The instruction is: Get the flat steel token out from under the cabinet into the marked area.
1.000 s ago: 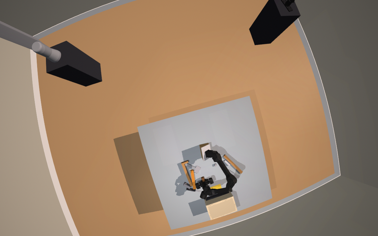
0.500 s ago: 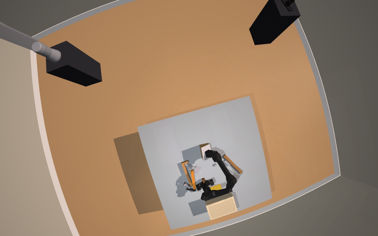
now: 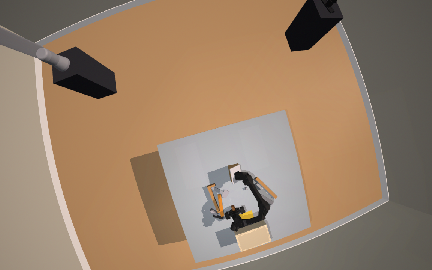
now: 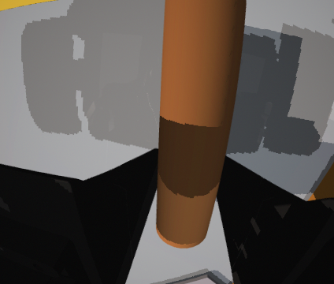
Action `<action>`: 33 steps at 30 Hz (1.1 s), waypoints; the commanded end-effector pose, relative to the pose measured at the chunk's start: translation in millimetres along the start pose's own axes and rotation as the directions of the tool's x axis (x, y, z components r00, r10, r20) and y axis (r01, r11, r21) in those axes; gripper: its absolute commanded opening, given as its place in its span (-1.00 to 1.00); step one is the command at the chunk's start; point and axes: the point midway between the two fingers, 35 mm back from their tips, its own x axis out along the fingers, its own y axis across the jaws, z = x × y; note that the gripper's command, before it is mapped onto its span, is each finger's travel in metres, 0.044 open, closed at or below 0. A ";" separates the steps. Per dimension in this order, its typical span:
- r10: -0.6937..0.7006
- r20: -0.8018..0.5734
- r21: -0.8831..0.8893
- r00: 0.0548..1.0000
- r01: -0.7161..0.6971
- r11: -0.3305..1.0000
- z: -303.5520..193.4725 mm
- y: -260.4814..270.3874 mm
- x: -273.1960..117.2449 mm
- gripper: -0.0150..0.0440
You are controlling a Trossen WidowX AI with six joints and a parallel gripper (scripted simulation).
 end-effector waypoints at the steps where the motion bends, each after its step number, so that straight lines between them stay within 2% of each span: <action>1: -0.003 0.001 -0.001 1.000 0.003 1.000 6.5 0.0 -0.2 -0.49; 33: -0.003 0.002 -0.002 1.000 0.003 1.000 39.0 0.8 -0.6 -0.49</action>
